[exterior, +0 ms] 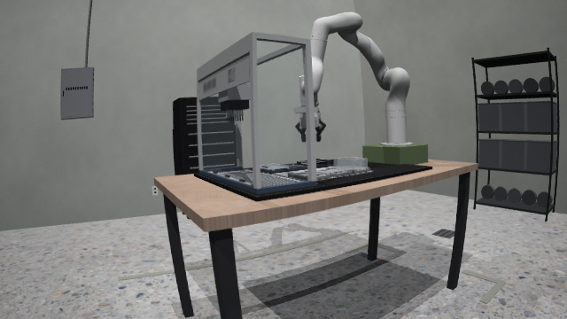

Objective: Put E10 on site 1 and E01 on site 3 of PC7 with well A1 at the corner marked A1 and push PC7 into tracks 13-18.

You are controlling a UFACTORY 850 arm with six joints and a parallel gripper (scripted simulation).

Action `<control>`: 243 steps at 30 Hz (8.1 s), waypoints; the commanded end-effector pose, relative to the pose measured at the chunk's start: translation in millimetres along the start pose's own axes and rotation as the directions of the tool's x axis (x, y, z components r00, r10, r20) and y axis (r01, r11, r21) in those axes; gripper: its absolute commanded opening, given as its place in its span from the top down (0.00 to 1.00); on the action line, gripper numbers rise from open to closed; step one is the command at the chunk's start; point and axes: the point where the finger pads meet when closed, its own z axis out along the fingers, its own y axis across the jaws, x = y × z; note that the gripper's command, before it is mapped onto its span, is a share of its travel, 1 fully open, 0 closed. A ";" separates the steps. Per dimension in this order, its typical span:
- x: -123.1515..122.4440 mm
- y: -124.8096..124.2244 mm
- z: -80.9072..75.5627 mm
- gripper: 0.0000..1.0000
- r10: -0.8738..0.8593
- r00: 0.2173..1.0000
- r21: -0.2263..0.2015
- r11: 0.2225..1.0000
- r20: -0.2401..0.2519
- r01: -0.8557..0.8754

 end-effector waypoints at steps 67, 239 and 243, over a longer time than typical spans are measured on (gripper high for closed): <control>-33.0 -62.0 56.2 0.18 0.494 0.869 -0.023 0.869 0.005 -0.494; 41.9 -18.1 107.0 0.18 0.494 0.869 -0.024 0.869 0.005 -0.494; 45.4 -16.2 107.0 0.18 0.494 0.869 -0.024 0.869 0.005 -0.494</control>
